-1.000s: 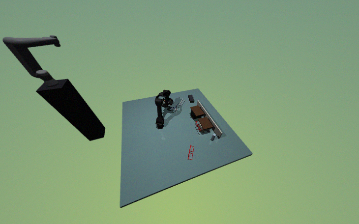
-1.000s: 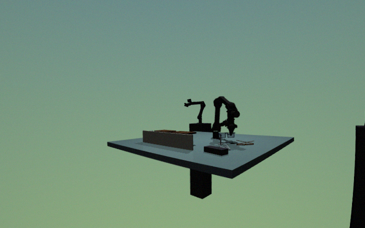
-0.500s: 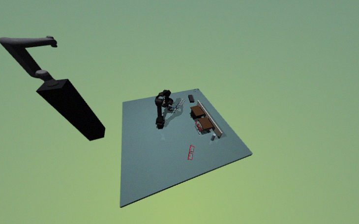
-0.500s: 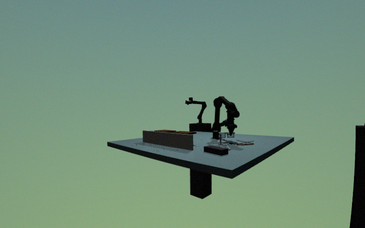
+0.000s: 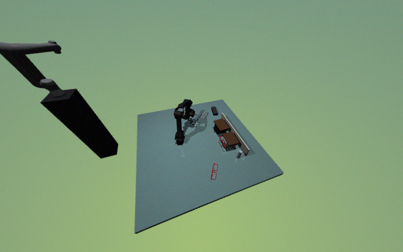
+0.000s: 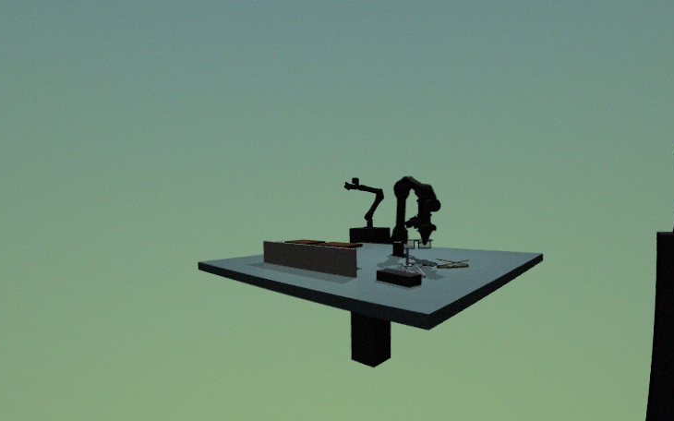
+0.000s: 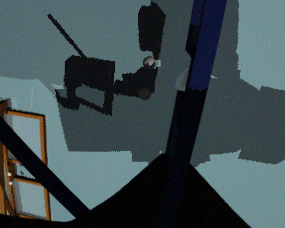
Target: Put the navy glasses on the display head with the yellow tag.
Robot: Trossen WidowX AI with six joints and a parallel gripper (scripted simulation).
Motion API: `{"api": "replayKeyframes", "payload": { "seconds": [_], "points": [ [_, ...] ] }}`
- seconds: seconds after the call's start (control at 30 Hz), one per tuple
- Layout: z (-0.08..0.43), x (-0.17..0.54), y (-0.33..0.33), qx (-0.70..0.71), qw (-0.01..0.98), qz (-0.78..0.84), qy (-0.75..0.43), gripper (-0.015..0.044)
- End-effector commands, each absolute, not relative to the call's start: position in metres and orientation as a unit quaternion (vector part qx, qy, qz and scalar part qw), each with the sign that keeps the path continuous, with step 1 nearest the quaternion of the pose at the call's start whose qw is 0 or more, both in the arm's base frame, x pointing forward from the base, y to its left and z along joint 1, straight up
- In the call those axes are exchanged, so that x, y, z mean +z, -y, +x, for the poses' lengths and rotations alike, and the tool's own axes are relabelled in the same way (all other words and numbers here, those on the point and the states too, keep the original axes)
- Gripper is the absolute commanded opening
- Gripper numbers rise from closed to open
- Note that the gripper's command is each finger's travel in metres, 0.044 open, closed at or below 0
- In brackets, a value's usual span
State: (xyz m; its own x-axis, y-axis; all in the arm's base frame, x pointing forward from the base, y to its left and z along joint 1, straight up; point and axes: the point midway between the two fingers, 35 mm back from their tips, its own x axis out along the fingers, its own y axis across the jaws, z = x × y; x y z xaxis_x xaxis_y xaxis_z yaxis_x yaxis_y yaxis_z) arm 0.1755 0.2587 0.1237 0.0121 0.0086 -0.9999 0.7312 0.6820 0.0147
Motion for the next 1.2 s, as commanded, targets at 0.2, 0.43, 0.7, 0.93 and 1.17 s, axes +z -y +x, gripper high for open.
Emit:
{"api": "replayKeyframes", "payload": {
  "seconds": [0.2, 0.43, 0.7, 0.93, 1.17],
  "points": [
    [0.177, 0.159, -0.255, -0.275, 0.650, 0.290, -0.646, 0.0000],
    [0.202, 0.160, -0.254, -0.337, 0.620, 0.353, -0.615, 0.0000],
    [0.246, 0.160, -0.246, -0.430, 0.556, 0.448, -0.552, 0.0000],
    [0.246, 0.151, -0.247, -0.430, 0.556, 0.448, -0.552, 0.0000],
    [0.248, 0.123, -0.248, -0.430, 0.556, 0.448, -0.552, 0.0000]
  ]
}}
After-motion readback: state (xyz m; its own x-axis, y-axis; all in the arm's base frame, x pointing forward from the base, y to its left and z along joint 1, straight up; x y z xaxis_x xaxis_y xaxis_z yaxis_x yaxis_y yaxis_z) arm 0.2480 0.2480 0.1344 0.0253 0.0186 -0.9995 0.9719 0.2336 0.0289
